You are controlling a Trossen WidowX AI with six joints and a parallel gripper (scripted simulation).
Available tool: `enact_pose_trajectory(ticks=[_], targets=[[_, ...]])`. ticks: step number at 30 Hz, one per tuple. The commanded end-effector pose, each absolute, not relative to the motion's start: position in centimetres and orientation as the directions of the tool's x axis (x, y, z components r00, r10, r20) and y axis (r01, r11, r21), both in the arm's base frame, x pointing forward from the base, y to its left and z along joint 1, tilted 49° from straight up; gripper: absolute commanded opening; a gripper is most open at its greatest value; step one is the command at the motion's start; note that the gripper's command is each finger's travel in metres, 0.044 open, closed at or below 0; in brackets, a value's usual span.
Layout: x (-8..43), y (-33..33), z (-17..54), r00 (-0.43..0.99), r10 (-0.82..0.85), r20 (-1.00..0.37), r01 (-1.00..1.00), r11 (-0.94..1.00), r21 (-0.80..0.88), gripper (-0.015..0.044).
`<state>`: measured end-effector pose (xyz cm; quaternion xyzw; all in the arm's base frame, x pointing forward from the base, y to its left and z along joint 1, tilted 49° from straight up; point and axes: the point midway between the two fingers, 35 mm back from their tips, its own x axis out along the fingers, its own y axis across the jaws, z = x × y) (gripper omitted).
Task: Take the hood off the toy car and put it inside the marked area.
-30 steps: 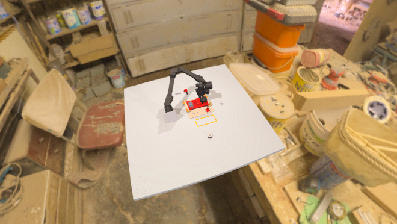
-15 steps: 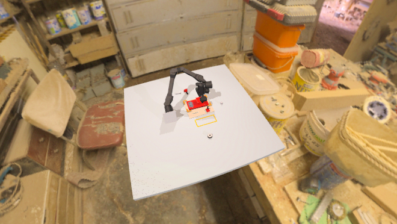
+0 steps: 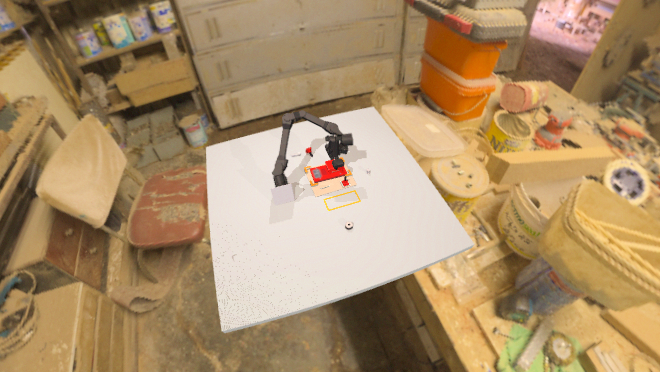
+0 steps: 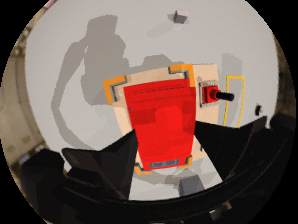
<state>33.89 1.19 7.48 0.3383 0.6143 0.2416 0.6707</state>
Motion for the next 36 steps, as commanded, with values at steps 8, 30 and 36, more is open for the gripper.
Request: enact_pose_trajectory(ticks=[8,30,36], targets=[[33.8,-0.3,8.5,0.134,0.733,-0.667,0.089,0.661,0.745,0.0],[33.3,-7.7,5.2,0.139,0.719,-0.681,0.098,0.674,0.732,0.0],[32.6,-10.5,2.3,0.137,0.715,-0.685,0.099,0.678,0.728,0.0]])
